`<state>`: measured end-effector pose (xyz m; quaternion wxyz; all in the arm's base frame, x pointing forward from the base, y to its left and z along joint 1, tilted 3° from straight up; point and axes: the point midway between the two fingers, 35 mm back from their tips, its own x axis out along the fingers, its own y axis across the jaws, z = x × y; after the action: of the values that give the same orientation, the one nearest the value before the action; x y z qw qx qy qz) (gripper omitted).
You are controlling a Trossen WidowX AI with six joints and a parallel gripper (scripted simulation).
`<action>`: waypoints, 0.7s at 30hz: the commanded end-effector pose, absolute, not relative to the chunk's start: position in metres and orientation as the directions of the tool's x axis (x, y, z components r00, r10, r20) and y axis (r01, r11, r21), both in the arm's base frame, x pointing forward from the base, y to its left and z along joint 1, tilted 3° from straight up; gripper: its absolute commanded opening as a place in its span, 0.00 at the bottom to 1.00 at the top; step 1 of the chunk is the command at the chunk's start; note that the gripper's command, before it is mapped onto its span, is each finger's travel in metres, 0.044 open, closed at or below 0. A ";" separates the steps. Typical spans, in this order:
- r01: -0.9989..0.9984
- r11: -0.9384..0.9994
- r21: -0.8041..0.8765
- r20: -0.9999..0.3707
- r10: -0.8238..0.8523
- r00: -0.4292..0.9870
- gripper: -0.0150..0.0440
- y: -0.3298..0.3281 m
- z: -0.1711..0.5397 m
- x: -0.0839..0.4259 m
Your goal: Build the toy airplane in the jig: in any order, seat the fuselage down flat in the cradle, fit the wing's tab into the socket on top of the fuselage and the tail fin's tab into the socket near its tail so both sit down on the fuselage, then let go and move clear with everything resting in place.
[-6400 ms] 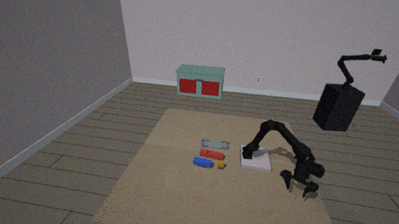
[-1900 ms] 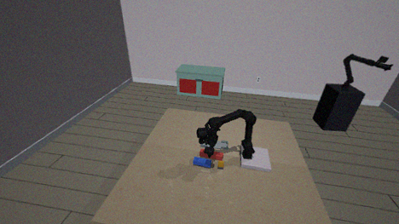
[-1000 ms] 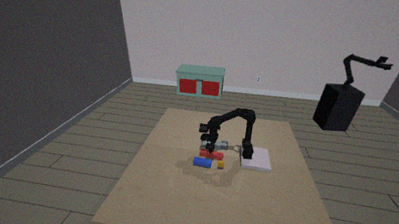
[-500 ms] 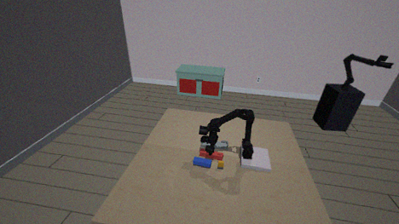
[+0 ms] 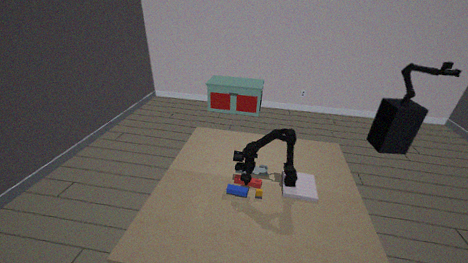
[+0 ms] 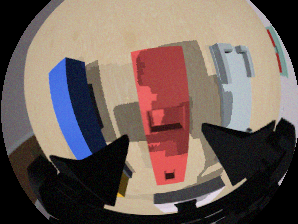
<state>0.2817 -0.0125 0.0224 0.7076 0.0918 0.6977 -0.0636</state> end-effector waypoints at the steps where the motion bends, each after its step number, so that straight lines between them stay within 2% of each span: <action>1: 0.220 0.975 0.037 -0.999 0.038 0.002 1.00 -0.012 0.011 0.278; 10: 0.220 0.975 0.037 -0.999 0.038 0.002 1.00 -0.012 0.001 0.278; 20: 0.220 0.975 0.037 -0.999 0.038 0.002 0.56 -0.012 0.001 0.278; 21: 0.220 0.975 0.037 -0.999 0.038 0.002 0.54 -0.012 0.001 0.278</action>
<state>0.2786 -0.0118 0.0029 0.7041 0.0906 0.7015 -0.0632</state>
